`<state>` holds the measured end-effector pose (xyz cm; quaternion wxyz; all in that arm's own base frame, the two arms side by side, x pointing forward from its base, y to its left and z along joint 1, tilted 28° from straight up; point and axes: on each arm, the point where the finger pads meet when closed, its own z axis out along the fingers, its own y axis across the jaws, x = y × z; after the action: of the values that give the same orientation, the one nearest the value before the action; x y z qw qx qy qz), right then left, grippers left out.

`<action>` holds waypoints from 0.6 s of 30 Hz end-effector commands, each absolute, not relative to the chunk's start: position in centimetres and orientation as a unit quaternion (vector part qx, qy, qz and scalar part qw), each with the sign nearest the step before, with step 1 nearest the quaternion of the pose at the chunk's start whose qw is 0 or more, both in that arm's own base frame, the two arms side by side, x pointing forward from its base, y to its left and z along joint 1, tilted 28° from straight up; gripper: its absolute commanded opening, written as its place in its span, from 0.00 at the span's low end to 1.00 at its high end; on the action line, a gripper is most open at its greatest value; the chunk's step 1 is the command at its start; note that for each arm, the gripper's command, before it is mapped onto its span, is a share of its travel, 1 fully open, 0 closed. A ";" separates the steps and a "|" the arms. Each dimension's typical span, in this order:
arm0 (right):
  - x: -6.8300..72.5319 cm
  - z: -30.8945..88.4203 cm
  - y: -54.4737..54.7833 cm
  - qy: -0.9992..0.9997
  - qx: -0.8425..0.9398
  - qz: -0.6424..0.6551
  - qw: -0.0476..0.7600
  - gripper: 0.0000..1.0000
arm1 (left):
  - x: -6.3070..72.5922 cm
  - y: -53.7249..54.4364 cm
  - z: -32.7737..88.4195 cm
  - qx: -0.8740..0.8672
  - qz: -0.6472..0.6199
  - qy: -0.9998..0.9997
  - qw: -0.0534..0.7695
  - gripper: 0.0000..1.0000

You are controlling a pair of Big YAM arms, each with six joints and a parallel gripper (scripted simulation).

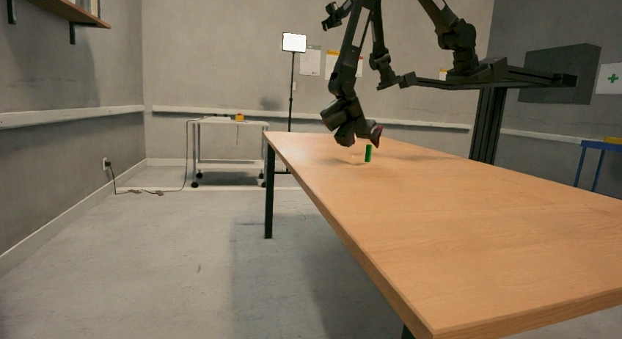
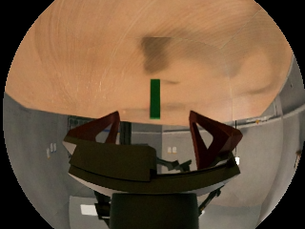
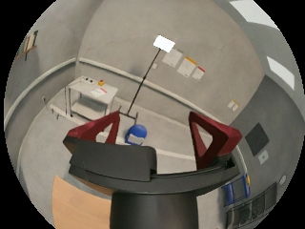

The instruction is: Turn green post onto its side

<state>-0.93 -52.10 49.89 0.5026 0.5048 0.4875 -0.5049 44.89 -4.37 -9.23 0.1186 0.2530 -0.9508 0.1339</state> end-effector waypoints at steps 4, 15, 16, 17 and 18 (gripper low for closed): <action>-1.3 53.8 -51.6 0.475 0.487 -0.524 0.511 1.00 | 46.0 -4.5 -7.4 0.255 0.138 -0.951 0.106 1.00; -1.3 53.8 -51.6 0.475 0.487 -0.524 0.511 1.00 | 45.9 -4.6 -7.7 0.254 0.139 -0.952 0.103 1.00; -1.3 53.8 -51.6 0.475 0.487 -0.524 0.511 1.00 | 45.9 -4.8 -8.4 0.253 0.139 -0.952 0.103 1.00; -1.3 53.8 -51.6 0.475 0.487 -0.524 0.511 1.00 | 45.2 -5.1 -9.5 0.253 0.136 -0.951 0.115 1.00; -1.3 53.8 -51.6 0.475 0.487 -0.524 0.511 1.00 | 44.7 -5.2 -10.2 0.253 0.134 -0.950 0.122 1.00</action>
<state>-0.93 -52.10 49.89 0.5026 0.5048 0.4875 -0.5049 45.11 -4.36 -9.19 0.1163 0.2542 -0.9507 0.1343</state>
